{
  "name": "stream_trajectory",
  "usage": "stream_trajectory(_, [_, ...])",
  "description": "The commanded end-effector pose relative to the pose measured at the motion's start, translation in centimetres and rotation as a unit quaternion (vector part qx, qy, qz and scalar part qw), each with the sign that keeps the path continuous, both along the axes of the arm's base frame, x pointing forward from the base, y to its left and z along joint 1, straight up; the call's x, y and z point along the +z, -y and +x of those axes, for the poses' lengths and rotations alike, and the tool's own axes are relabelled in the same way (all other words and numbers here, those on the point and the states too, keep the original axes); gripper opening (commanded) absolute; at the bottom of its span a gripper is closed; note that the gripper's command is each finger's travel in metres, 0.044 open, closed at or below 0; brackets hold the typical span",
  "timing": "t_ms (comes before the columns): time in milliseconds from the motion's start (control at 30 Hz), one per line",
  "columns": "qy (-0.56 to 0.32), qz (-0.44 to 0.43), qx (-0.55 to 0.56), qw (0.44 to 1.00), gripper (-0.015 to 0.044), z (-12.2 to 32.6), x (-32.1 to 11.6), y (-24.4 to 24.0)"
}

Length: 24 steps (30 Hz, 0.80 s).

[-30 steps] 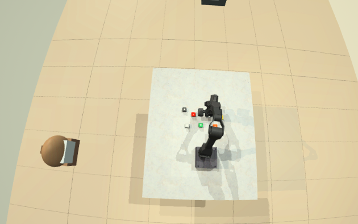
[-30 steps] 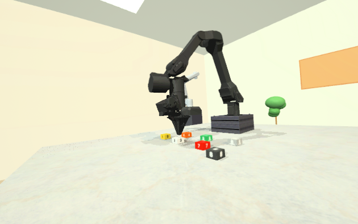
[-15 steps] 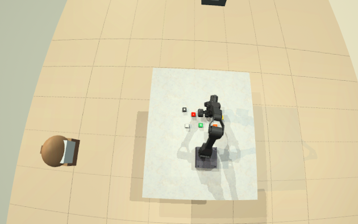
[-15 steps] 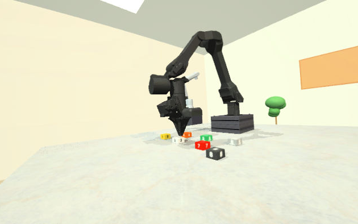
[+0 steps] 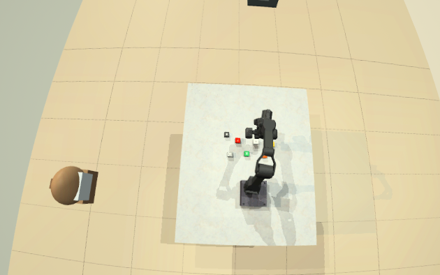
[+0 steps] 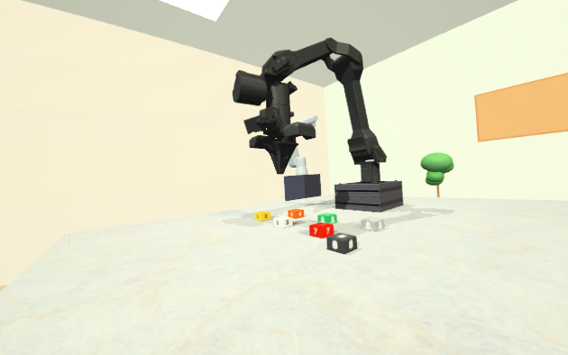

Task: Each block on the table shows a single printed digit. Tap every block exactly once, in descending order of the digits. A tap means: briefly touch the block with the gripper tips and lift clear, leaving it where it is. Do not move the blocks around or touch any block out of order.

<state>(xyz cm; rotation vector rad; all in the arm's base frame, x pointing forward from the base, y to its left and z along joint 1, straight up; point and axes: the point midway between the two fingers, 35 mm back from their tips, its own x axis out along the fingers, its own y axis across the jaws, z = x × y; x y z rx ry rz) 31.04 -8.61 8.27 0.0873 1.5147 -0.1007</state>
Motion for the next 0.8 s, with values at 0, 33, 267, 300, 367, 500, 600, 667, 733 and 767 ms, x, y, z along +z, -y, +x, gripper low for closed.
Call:
stream_trajectory(0, [-0.011, 0.004, -0.002, 1.0, 0.002, -0.5, 0.6, -0.1])
stream_trajectory(33, [-0.011, 0.004, -0.002, 1.0, 0.002, -0.5, 0.6, 0.1])
stream_trajectory(267, [-0.012, -0.001, -0.002, 1.0, 0.002, -2.6, 0.6, 9.8])
stream_trajectory(300, [-0.012, -0.002, -0.002, 1.0, 0.002, -2.9, 0.6, 10.6])
stream_trajectory(367, [-0.013, -0.002, -0.002, 1.0, 0.002, -3.0, 0.6, 10.8])
stream_trajectory(500, [-0.012, -0.002, -0.002, 1.0, 0.002, -2.9, -0.7, 10.9])
stream_trajectory(600, [-0.013, -0.002, -0.002, 1.0, 0.002, -2.7, -6.2, 11.0])
stream_trajectory(667, [-0.013, -0.002, -0.002, 1.0, 0.002, -2.8, -7.5, 10.9])
stream_trajectory(733, [-0.013, -0.002, -0.002, 1.0, 0.002, -2.8, -7.5, 10.9])
stream_trajectory(767, [-0.013, -0.002, -0.002, 1.0, 0.002, -2.8, -7.5, 10.9])
